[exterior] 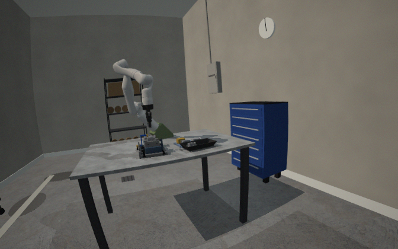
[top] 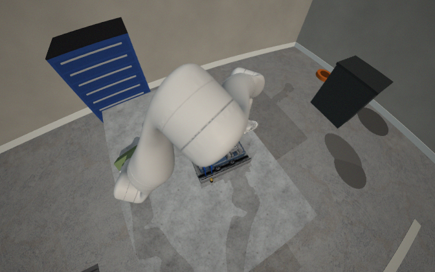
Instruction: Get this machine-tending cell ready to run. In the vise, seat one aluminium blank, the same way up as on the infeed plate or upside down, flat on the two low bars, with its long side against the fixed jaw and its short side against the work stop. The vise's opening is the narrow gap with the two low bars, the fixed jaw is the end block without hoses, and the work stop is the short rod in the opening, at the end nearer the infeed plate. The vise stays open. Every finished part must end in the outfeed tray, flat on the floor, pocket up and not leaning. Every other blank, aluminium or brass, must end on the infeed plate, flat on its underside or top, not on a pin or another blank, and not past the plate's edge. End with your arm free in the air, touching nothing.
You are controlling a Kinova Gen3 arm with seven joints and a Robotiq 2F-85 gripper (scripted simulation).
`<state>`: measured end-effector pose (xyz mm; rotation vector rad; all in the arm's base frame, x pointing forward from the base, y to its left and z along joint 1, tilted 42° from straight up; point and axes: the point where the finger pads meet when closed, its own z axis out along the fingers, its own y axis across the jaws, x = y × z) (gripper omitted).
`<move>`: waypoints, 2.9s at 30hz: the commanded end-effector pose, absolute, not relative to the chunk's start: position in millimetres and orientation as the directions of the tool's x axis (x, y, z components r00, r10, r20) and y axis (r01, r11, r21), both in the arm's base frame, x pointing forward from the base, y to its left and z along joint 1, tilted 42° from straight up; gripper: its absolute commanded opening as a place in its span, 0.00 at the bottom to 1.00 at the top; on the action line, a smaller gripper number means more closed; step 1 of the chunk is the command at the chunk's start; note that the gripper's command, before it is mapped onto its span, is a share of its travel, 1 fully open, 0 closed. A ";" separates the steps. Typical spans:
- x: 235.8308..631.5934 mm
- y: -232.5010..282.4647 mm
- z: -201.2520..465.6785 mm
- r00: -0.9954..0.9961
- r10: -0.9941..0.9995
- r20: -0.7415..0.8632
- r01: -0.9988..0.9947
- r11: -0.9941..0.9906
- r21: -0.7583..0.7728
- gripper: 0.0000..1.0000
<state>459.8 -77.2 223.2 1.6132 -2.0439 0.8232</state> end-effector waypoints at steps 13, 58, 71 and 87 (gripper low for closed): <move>460.2 -76.6 223.5 -0.248 -0.728 0.640 -0.968 0.156 -0.198 0.67; 462.4 -111.6 184.3 -0.248 -0.728 0.640 -0.968 0.156 -0.198 0.67; 462.9 -118.0 177.2 -0.248 -0.728 0.640 -0.968 0.156 -0.198 0.67; 462.9 -118.6 176.6 -0.248 -0.728 0.640 -0.968 0.156 -0.198 0.67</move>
